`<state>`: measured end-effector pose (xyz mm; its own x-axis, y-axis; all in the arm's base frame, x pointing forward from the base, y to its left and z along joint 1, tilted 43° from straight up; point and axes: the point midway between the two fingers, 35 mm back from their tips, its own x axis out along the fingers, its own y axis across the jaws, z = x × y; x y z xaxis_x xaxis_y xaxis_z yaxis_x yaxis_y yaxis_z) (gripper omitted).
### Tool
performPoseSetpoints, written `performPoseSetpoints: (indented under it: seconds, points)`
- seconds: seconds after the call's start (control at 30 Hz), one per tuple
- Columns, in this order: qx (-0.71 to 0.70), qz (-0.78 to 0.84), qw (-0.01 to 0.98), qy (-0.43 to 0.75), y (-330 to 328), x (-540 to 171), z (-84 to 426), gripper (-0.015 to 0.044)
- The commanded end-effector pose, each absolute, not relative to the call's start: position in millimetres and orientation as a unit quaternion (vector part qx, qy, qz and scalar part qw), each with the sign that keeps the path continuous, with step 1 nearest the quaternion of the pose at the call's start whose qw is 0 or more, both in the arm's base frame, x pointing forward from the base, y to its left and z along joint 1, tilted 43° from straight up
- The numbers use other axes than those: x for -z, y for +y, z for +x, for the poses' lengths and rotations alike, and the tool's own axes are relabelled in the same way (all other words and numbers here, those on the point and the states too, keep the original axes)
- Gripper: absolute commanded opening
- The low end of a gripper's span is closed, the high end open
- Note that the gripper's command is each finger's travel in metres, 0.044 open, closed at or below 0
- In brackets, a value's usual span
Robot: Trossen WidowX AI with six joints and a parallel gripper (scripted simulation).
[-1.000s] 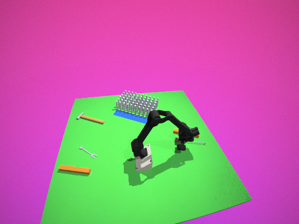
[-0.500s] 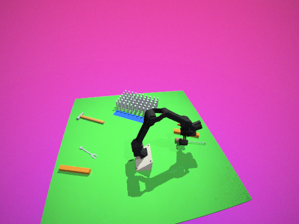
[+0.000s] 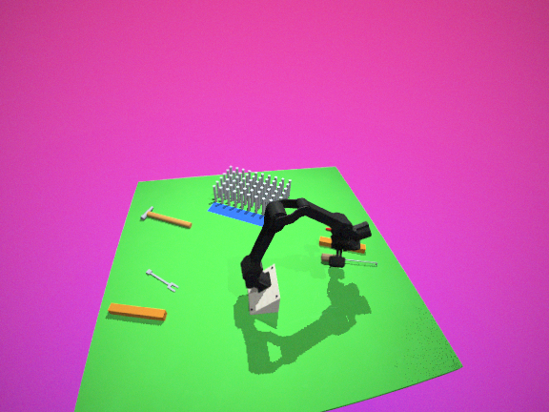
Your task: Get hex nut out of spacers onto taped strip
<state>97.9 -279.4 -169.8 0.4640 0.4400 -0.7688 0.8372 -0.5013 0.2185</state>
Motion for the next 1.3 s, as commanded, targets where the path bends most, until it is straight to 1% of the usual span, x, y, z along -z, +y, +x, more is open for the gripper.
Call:
performPoseSetpoints:
  seconds: [0.0, 0.07, 0.23, 0.37, 0.47, 0.57, 0.73, 0.87, 1.17, 1.27]
  points:
    - [0.329, 0.801, 0.302, 0.399, -279.2, 169.5, 97.9, 0.0440]
    - [0.319, 0.785, 0.331, 0.415, -278.5, 169.9, 98.4, 0.0440]
    - [0.230, 0.639, 0.522, 0.516, -273.6, 172.8, 101.7, 0.0440]
    - [0.133, 0.482, 0.642, 0.581, -270.5, 174.4, 104.1, 0.0440]
    - [0.051, 0.351, 0.703, 0.616, -268.7, 175.0, 105.8, 0.0440]
    - [-0.039, 0.211, 0.740, 0.638, -267.3, 175.1, 107.4, 0.0440]
    - [-0.190, -0.018, 0.743, 0.642, -265.7, 174.0, 110.0, 0.0440]
    - [-0.269, -0.134, 0.717, 0.629, -265.2, 172.8, 111.4, 0.0440]
    - [-0.438, -0.362, 0.605, 0.558, -264.7, 169.0, 114.4, 0.0440]
    - [-0.451, -0.378, 0.592, 0.550, -264.6, 168.6, 114.6, 0.0440]
